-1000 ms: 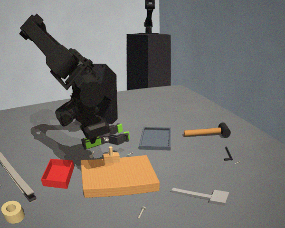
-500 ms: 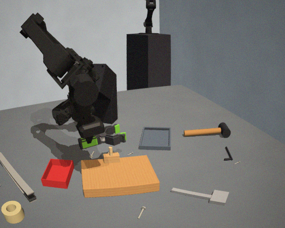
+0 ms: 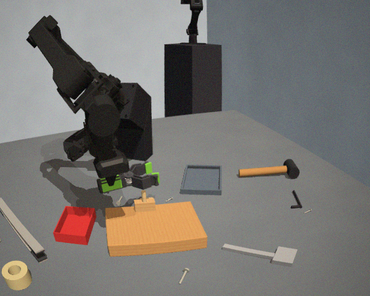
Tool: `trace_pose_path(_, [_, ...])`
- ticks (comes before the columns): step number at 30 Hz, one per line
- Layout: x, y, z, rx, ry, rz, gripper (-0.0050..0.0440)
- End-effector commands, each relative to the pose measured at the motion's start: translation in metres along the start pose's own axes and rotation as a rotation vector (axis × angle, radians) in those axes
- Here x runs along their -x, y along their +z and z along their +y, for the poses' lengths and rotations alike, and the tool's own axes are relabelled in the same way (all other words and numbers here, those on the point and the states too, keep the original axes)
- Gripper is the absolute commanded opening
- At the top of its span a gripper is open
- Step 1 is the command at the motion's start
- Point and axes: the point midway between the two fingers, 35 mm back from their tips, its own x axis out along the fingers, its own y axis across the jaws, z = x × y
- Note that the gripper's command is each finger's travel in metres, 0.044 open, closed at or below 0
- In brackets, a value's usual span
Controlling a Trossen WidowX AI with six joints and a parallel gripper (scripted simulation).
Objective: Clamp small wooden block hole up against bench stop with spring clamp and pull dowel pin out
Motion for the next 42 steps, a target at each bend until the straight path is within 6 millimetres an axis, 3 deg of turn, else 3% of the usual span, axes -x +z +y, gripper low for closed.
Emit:
trace_pose_path(1, [0.002,0.004,0.000,-0.012,0.013,0.003,0.0000])
trace_pose_path(42, [0.012,0.029,-0.005,-0.092,0.048,-0.024,0.0000])
